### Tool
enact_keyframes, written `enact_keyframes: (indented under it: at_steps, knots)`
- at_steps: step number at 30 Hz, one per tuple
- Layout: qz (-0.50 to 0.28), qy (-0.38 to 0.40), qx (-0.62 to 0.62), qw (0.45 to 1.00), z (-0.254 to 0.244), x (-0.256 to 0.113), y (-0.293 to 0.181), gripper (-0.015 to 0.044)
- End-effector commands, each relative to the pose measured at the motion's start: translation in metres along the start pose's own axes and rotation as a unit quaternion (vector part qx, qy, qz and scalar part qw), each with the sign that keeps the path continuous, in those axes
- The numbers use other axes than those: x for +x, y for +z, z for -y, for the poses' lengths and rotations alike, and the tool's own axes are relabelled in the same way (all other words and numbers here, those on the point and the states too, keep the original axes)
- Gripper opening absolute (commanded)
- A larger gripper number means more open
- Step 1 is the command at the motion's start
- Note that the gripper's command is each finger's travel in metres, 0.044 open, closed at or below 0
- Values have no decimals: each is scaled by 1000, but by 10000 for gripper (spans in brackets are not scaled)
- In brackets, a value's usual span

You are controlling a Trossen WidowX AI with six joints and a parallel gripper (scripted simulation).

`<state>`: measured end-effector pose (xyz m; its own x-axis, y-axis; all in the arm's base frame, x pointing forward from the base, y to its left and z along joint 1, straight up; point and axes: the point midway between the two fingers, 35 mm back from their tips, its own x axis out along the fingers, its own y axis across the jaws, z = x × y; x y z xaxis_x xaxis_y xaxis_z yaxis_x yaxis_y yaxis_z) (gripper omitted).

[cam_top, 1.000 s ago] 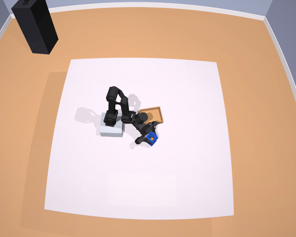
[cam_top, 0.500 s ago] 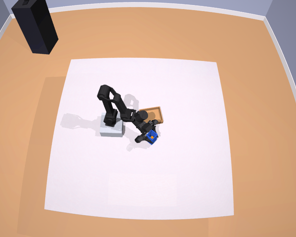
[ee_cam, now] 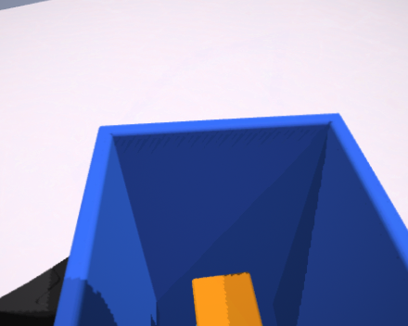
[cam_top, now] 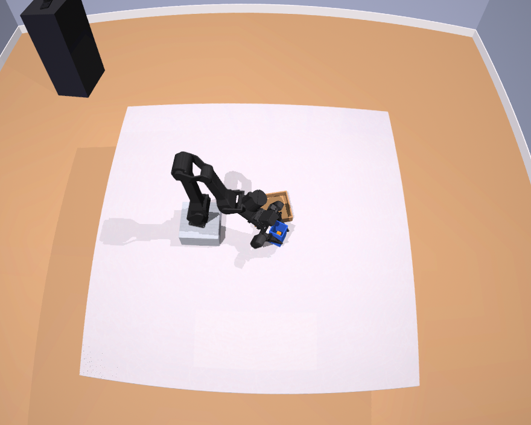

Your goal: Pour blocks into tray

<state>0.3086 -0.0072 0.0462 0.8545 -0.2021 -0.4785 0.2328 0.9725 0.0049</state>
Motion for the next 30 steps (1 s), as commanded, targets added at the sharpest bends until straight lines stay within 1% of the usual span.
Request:
enact_keyframes:
  at_steps: [1, 10, 20, 25, 30]
  knots:
    - [4, 52, -26, 998, -25, -5, 4, 0]
    - [5, 172, -91, 981, -83, -25, 0, 0]
    - [10, 300, -159, 941, -140, -60, -10, 0]
    - [10, 308, -162, 937, -143, -63, -11, 0]
    - [-5, 308, -117, 944, -144, -62, -11, 0]
